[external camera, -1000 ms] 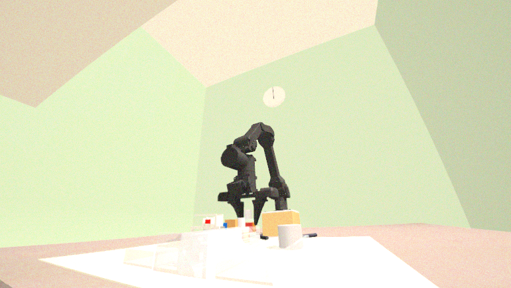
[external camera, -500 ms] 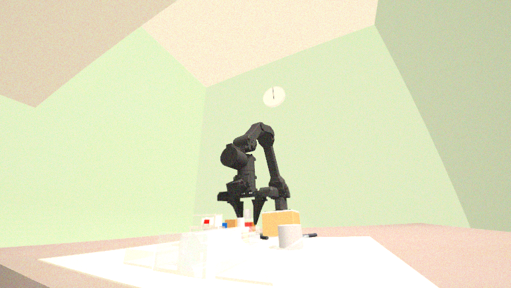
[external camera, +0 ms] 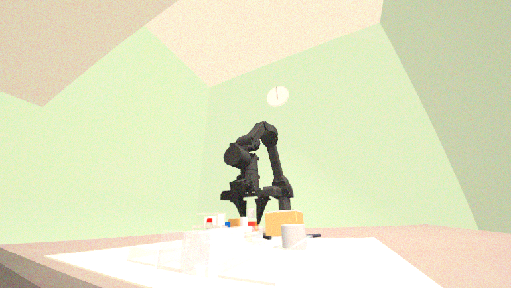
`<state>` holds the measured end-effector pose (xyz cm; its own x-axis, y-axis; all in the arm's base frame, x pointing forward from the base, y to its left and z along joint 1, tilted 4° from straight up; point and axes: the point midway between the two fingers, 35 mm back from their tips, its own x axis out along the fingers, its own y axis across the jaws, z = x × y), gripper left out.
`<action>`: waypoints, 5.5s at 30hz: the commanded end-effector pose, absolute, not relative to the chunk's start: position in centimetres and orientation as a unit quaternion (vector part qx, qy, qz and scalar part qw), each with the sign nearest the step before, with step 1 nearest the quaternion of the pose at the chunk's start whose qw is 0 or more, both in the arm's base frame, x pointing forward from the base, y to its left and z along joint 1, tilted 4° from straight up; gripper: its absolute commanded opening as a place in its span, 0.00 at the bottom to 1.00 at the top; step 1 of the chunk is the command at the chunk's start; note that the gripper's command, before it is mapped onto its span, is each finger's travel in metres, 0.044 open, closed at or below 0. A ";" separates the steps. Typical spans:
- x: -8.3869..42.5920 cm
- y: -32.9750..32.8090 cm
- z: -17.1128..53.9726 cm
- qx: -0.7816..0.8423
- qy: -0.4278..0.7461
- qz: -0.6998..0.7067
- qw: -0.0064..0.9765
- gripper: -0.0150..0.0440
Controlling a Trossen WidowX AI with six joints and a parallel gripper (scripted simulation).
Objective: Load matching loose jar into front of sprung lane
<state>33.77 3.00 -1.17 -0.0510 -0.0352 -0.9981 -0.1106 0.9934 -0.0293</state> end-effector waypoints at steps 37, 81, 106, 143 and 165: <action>35.2 3.1 -0.8 -0.051 0.712 0.028 0.700 0.25; 35.6 3.2 -1.2 -0.051 0.711 0.028 0.700 0.25; 35.6 3.1 -2.2 -0.051 0.711 0.028 0.700 0.25; 35.3 3.1 -3.6 -0.051 0.712 0.028 0.700 0.25; 34.9 3.0 -3.7 -0.051 0.712 0.028 0.700 0.25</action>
<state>34.53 3.04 -3.71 -0.0320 -0.0333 -0.9989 -0.1090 0.9936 -0.0296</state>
